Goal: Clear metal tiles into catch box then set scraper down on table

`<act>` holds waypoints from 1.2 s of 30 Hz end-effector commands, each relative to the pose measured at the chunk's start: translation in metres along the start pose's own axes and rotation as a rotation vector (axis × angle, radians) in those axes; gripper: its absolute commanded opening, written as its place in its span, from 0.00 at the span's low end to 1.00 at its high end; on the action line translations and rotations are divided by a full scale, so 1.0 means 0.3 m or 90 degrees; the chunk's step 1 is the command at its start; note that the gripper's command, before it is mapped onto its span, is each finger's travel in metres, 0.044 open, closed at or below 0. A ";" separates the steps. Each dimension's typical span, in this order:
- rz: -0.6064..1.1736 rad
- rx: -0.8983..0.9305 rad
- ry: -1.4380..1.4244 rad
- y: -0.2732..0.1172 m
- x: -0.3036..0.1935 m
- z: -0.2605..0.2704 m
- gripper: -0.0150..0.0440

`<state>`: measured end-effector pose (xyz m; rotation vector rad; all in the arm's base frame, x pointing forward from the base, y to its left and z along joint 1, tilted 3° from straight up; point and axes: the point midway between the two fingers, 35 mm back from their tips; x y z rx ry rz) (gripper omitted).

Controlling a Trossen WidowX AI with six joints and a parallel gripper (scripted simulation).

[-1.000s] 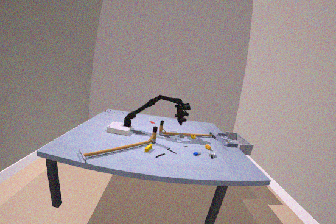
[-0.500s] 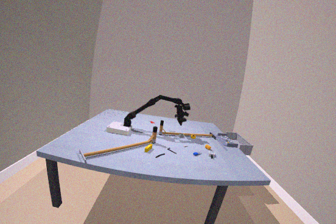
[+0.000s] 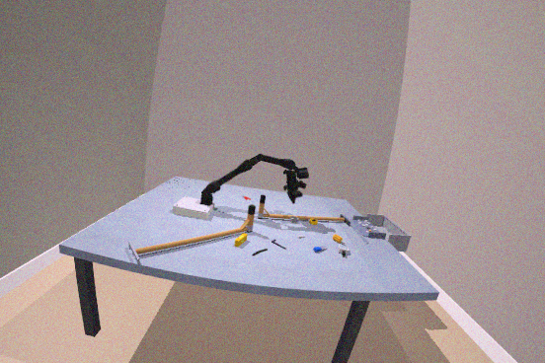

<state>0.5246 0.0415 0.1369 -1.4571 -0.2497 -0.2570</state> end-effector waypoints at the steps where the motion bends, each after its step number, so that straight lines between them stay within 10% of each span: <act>1: 0.000 0.000 0.000 0.000 0.000 0.000 0.25; 8: 0.000 0.000 0.000 0.000 0.000 0.000 0.25; 25: -0.065 0.019 0.005 -0.175 0.004 -0.025 1.00; 36: -0.116 0.031 0.007 -0.307 -0.011 -0.043 1.00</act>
Point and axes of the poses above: the point midway between the two fingers, 35 mm back from their tips, its own y axis out along the fingers, its own z axis across the jaws, x = y × z, and after that the axes turned 14 degrees about y, right-handed
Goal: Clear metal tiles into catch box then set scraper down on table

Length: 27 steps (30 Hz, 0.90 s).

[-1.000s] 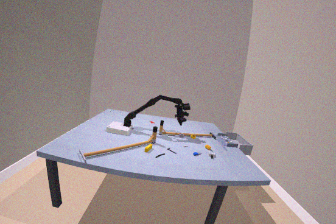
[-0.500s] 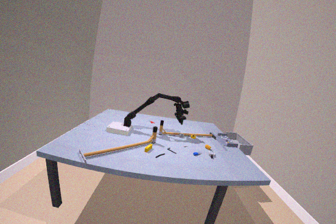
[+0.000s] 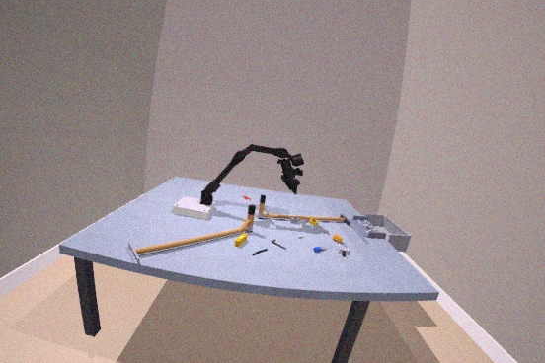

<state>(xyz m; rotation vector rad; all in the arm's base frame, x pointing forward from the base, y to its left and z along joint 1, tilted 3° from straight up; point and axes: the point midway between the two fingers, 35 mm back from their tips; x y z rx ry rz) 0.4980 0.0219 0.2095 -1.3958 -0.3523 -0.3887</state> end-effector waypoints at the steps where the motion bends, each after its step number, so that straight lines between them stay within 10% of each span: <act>1: -0.022 0.007 -0.004 -0.056 0.001 -0.002 1.00; 27: -0.158 0.017 0.033 -0.354 -0.025 -0.043 1.00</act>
Point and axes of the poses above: the point midway between the two fingers, 35 mm back from their tips, its own y axis out along the fingers, its own z axis across the jaws, x = y × z, and after that the axes turned 14 degrees about y, right-handed
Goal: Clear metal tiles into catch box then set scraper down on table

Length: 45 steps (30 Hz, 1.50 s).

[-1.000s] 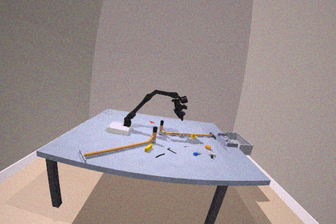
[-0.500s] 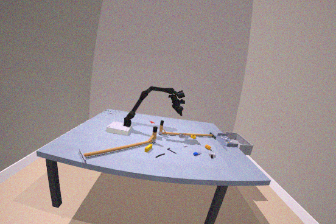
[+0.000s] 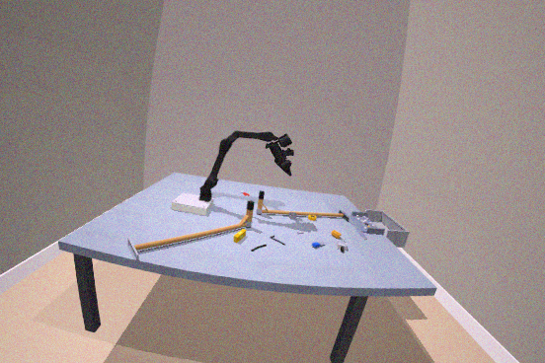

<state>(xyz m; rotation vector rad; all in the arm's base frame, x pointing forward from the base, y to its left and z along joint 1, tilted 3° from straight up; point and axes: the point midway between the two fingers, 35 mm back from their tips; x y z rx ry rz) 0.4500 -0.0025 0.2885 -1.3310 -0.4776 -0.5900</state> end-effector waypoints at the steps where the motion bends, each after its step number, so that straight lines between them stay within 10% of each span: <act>1: -0.024 0.004 0.009 -0.051 0.000 -0.002 1.00; 45: -0.258 0.013 0.052 -0.496 -0.102 -0.027 1.00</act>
Point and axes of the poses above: the point midway between the two fingers, 35 mm back from their tips, its own y axis out along the fingers, its own z axis across the jaws, x = y × z, and after that the axes turned 14 degrees about y, right-handed
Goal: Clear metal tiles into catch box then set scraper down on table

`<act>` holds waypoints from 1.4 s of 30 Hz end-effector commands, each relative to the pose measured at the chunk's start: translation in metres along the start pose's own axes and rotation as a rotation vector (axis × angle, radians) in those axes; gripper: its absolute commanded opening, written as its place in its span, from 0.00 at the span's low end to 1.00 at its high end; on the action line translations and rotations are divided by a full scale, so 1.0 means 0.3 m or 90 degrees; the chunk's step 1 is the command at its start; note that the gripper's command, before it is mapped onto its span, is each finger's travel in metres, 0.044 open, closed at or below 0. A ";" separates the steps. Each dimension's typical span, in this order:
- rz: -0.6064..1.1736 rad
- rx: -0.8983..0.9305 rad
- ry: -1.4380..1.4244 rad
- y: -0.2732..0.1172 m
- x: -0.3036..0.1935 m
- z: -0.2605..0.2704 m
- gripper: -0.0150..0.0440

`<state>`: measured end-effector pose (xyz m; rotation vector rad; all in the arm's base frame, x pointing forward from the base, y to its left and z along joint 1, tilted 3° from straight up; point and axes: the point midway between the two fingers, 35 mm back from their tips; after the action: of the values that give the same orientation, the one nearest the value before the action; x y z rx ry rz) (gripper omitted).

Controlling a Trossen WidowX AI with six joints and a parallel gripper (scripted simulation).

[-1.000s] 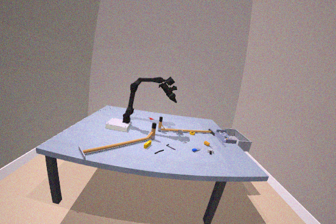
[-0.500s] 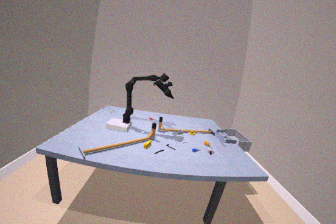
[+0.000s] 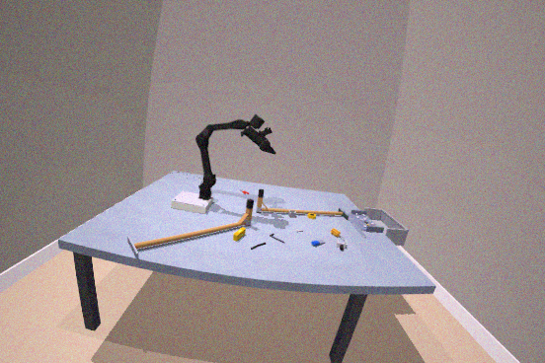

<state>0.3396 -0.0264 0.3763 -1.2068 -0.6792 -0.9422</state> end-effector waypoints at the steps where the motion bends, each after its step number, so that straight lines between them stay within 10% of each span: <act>1: -0.022 0.004 0.006 -0.041 -0.005 0.002 1.00; 42: -0.225 0.016 0.011 -0.359 -0.107 0.015 1.00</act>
<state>0.2337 -0.0239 0.4014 -1.0859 -0.8993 -1.2203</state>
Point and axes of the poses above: the point midway between the two fingers, 35 mm back from their tips, its own y axis out along the fingers, its own z axis across the jaws, x = y × z, and after that the axes turned 14 degrees about y, right-handed
